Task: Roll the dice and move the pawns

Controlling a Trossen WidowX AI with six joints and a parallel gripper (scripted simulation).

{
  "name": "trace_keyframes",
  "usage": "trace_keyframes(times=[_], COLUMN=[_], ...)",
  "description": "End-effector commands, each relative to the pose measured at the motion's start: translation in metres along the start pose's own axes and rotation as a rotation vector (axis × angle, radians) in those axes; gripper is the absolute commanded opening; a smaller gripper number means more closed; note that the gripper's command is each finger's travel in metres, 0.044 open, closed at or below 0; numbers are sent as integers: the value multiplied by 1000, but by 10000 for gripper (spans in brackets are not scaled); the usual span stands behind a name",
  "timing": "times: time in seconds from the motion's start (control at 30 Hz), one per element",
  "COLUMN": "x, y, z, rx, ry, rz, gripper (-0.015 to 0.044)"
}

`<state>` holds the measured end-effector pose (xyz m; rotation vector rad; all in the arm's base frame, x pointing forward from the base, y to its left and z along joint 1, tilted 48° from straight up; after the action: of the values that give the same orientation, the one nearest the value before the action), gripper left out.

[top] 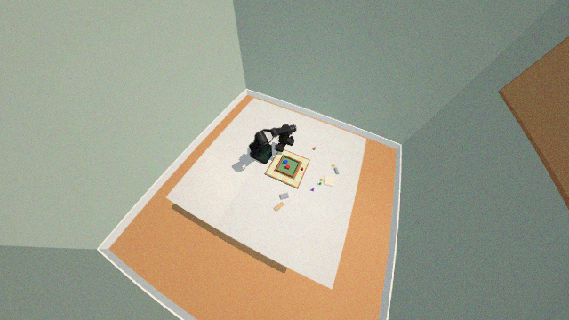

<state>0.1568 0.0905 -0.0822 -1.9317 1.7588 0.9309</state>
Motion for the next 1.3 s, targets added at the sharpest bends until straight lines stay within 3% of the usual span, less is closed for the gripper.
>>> trace_keyframes(times=[0.0, 0.2, 0.87, 1.17, 1.27], x=[8, 34, 52, 45, 21], y=[2, 2, 2, 0, -1], z=[0, 0, 0, 0, 1], rx=[11, 12, 12, 23, 16], ry=[-10, -9, -8, -18, -15], rz=[-5, -5, -5, -10, -8], gripper=[0, 0, 0, 236, 315])
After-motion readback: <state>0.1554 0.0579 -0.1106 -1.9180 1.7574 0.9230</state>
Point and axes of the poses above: the point midway between the two fingers, 35 mm back from their tips, its own x axis out along the fingers, its own z axis across the jaws, y = z × x, the point moved 1 cm from there along -x, back along the fingers, and after that the axes turned 4 degrees about -x, right-handed, at the moved point
